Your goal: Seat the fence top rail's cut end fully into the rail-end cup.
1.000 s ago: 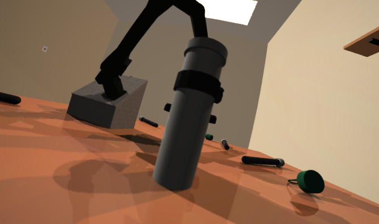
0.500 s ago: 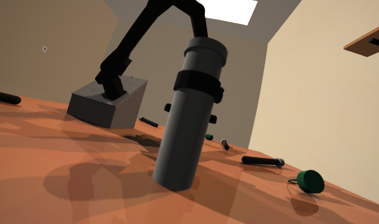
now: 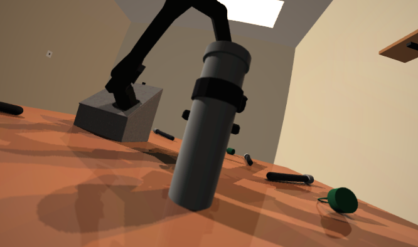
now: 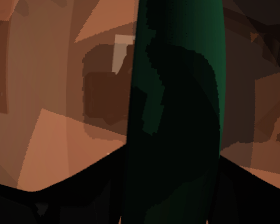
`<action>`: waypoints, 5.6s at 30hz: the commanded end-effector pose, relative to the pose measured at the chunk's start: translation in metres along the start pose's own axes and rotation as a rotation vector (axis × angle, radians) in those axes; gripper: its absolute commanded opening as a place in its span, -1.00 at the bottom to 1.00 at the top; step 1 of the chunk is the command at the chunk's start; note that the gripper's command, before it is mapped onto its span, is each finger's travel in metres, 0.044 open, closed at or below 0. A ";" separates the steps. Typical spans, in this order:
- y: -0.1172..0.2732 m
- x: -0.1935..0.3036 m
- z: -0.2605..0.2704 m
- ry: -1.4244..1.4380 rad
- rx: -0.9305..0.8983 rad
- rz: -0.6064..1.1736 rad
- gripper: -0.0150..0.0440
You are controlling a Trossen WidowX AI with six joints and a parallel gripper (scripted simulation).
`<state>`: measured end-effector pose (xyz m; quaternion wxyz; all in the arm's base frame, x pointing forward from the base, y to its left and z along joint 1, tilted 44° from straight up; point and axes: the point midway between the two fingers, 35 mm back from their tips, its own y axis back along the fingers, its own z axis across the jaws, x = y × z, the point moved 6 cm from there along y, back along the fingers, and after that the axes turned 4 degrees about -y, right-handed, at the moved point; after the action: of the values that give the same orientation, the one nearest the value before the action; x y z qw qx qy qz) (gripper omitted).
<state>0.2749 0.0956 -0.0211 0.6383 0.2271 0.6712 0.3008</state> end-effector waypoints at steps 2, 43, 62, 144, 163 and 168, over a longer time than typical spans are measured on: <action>0.016 0.003 0.002 0.009 -0.010 -0.058 -0.49; 0.069 0.001 0.006 0.022 -0.036 -0.264 -0.49; 0.070 -0.013 0.009 0.024 -0.030 -0.266 -0.49; 0.067 -0.021 0.010 0.025 -0.015 -0.264 -0.49; 0.070 -0.023 0.012 0.025 -0.015 -0.264 -0.49; 0.066 -0.018 0.010 0.020 0.006 -0.247 -0.49</action>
<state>0.2804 0.1314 0.0362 0.6622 0.1413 0.7026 0.2188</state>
